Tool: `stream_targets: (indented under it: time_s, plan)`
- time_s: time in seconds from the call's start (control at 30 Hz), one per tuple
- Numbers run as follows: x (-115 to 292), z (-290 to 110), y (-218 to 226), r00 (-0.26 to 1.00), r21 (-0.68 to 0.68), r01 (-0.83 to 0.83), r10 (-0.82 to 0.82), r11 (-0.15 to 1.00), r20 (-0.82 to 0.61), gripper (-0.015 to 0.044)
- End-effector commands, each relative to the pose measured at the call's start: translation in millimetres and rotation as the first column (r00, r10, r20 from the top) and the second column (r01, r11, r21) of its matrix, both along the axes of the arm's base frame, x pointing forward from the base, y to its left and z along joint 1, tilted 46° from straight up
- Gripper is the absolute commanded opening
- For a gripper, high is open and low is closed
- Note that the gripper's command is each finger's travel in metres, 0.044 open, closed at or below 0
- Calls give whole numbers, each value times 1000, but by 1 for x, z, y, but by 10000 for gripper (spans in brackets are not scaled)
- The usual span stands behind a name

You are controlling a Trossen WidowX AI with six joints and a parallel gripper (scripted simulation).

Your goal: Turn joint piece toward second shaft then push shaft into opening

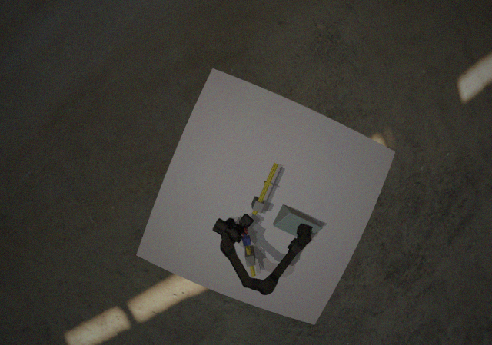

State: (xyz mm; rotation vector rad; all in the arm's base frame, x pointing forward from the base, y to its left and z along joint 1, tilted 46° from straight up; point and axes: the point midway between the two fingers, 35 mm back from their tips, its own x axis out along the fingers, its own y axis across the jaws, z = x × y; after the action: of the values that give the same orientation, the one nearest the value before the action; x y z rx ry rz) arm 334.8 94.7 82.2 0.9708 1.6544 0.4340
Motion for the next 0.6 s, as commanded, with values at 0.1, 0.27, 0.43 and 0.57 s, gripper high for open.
stream_targets:
  time_s: [0.1, 0.27, 0.43, 0.57]
  plan:
    - [0, 0, 0, 1000, 0, 0, 0, 1000, 0, 0]
    - [0, -1, -2, 999, -4, 45, -45, 999, -14, 0]
    - [0, -2, -6, 989, -16, 142, -142, 990, -42, 0]
    - [0, -3, -9, 976, -27, 206, -207, 978, -63, 0]
